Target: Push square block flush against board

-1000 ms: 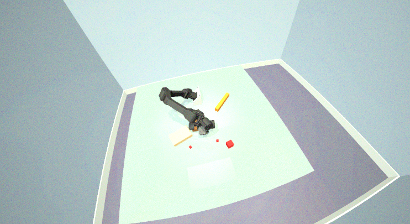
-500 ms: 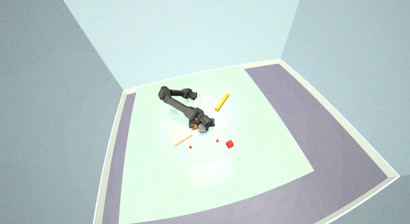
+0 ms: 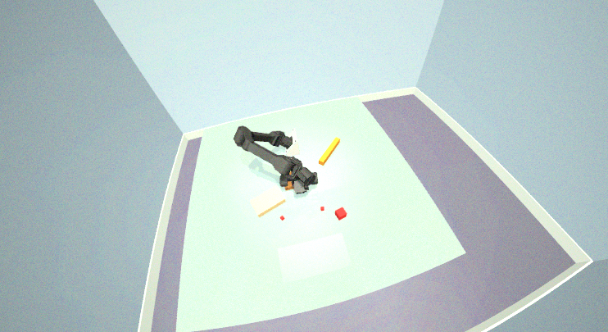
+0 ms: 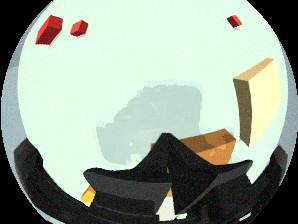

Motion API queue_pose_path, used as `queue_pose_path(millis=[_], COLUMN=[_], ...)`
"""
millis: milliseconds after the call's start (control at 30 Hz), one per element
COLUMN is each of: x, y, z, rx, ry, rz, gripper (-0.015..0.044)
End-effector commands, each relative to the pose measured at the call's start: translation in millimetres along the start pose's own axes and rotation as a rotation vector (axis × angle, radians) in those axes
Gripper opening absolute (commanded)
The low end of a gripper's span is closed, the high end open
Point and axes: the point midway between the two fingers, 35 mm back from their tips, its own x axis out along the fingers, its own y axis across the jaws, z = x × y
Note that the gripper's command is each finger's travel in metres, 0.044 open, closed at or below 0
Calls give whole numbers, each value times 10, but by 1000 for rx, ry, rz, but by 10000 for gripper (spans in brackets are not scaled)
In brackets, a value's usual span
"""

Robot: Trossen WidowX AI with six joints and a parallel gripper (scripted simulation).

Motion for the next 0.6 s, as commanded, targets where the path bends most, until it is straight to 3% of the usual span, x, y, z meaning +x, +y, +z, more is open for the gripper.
queue_pose_path(millis=[0, 567], x=[33, 31], y=[-13, -21], z=[-94, -110], rx=[-2, -2], ry=[16, 16], rz=[-2, -1], gripper=[0, 0])
